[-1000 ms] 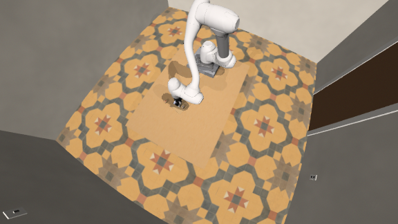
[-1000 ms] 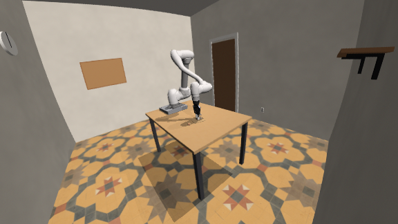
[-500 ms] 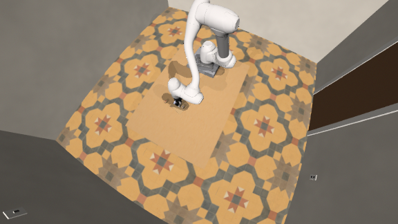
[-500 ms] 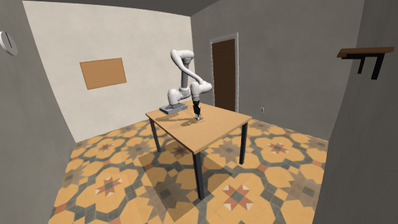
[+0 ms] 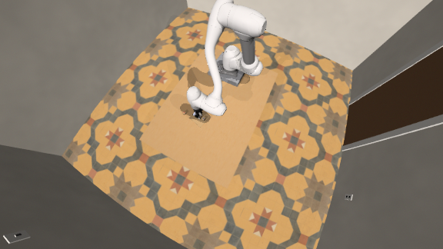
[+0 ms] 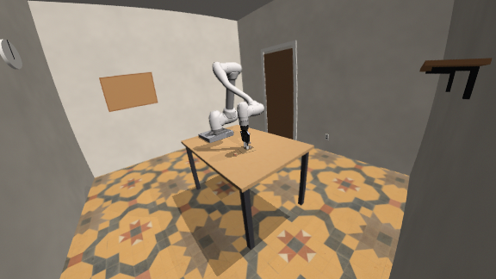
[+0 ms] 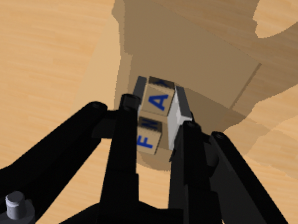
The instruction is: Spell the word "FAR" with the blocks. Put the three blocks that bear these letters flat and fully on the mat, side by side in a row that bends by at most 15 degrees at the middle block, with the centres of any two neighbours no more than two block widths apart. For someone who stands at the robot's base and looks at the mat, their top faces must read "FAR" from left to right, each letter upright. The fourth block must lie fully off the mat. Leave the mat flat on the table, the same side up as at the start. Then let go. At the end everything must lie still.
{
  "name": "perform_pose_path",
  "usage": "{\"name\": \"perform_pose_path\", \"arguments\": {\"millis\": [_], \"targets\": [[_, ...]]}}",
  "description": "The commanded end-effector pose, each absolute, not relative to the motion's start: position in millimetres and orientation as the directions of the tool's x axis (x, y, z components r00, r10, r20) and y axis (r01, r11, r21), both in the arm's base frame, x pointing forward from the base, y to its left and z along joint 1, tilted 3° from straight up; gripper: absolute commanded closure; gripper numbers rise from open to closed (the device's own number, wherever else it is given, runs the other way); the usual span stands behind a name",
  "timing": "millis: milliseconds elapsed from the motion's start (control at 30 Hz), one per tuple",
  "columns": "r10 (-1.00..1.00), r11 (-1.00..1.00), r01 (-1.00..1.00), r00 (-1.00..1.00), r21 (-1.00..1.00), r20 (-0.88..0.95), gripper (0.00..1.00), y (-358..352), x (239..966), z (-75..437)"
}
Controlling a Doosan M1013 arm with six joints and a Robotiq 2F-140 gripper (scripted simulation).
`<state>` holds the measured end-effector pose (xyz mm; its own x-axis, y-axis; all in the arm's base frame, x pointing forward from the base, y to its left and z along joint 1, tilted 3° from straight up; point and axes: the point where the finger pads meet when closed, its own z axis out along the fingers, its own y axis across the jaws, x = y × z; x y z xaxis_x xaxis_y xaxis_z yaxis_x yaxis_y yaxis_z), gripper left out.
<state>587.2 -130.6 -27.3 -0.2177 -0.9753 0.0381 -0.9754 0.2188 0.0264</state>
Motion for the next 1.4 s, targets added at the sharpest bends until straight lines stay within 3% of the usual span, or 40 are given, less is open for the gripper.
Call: {"name": "perform_pose_path", "arguments": {"millis": [0,233,767,1367], "targets": [[-0.974,0.222,-0.974,-0.221,0.032,0.040,0.82,-131.9,583.5,-32.3],[-0.974,0.222,-0.974,-0.221,0.032,0.040,0.75,-131.9,583.5,-32.3],[-0.974,0.222,-0.974,-0.221,0.032,0.040,0.75,-131.7,583.7,-27.6],[-0.974,0.222,-0.974,-0.221,0.032,0.040,0.75,-129.4,586.7,45.5]]}}
